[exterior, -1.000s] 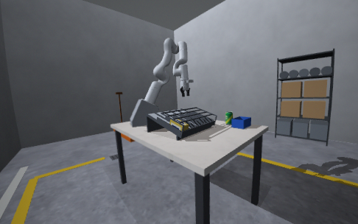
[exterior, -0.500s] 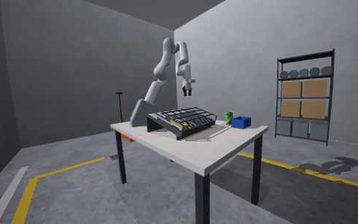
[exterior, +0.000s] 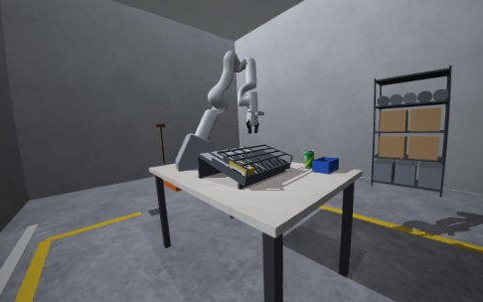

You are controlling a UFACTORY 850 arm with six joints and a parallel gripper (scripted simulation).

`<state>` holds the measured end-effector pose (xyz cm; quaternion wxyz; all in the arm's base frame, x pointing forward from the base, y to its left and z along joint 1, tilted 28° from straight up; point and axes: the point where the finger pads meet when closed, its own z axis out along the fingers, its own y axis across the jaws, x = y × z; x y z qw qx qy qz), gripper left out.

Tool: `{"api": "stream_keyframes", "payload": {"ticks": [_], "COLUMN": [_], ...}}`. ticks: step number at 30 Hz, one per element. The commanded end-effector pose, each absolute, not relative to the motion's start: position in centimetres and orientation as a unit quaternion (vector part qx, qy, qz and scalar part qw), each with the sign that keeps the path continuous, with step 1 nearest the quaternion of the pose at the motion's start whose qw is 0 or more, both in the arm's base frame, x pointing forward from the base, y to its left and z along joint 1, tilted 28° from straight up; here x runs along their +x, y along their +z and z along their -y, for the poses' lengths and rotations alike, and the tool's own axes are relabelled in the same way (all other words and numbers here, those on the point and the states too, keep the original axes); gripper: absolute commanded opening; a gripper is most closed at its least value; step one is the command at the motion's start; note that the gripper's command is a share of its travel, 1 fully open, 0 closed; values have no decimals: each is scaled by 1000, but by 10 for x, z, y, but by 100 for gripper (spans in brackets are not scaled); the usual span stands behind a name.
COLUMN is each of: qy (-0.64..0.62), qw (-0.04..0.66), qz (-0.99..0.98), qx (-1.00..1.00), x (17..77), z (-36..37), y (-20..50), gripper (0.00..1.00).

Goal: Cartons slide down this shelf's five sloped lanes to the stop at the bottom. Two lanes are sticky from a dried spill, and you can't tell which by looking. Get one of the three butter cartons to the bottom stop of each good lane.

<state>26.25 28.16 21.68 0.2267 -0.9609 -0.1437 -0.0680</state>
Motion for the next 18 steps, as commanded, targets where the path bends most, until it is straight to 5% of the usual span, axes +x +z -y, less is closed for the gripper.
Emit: {"api": "stream_keyframes", "payload": {"ticks": [1, 18], "qy": [-73, -69], "qw": [234, 227], "qz": [144, 144], "qx": [-959, -961], "x": [266, 268], "z": [-296, -312], "y": [193, 161], "gripper": [90, 90]}}
